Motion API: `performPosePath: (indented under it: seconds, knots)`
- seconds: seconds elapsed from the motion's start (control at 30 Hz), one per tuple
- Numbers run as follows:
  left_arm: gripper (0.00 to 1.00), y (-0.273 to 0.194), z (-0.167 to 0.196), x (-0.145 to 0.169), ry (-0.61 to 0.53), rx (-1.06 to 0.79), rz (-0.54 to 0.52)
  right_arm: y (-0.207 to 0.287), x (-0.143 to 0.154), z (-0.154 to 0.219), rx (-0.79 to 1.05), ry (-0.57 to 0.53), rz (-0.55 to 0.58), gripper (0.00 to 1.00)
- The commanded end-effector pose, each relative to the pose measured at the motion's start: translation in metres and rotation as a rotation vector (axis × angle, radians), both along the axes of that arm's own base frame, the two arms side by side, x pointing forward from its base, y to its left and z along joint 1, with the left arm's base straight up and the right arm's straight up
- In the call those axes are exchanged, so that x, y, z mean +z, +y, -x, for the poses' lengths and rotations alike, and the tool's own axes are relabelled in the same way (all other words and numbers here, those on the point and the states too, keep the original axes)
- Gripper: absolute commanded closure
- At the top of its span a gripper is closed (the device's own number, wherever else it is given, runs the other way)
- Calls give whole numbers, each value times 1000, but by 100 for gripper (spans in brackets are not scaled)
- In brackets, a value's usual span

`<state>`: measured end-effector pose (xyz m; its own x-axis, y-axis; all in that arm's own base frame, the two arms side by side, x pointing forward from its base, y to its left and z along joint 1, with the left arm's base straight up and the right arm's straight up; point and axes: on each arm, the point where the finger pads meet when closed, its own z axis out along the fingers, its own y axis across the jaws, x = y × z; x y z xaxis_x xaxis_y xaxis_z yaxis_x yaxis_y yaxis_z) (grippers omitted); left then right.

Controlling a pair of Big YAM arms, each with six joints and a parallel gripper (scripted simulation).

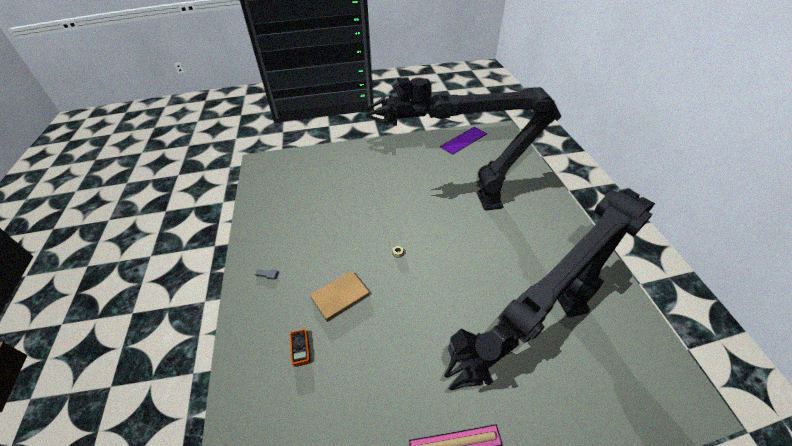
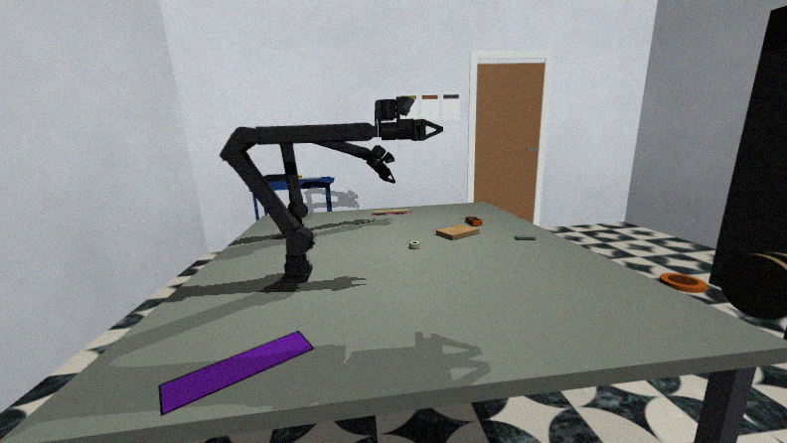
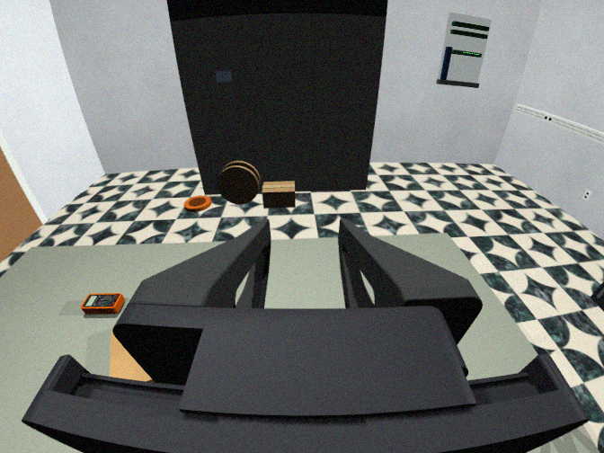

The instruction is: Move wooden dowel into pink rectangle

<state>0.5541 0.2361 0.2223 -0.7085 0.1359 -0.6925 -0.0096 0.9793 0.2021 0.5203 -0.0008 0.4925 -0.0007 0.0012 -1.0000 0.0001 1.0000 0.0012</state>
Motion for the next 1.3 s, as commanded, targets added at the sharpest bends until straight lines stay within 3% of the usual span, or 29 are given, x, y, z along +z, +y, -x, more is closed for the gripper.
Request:
performPosePath:
  seconds: [0.0,0.4,0.6,0.97,1.27]
  knots:
    - [65,-23,-18,54,-127,0,-17,7,13,6,9,-35,6,62]
    - [65,-71,-22,102,-269,-7,-11,7,10,8,9,-35,14,62]
    - [65,-103,-23,143,-377,-19,2,7,14,6,9,-42,15,62]
    - [65,-145,-14,183,-506,-32,40,7,14,9,9,-44,15,62]
    - [65,-189,4,234,-656,-55,102,7,10,8,8,-35,16,62]
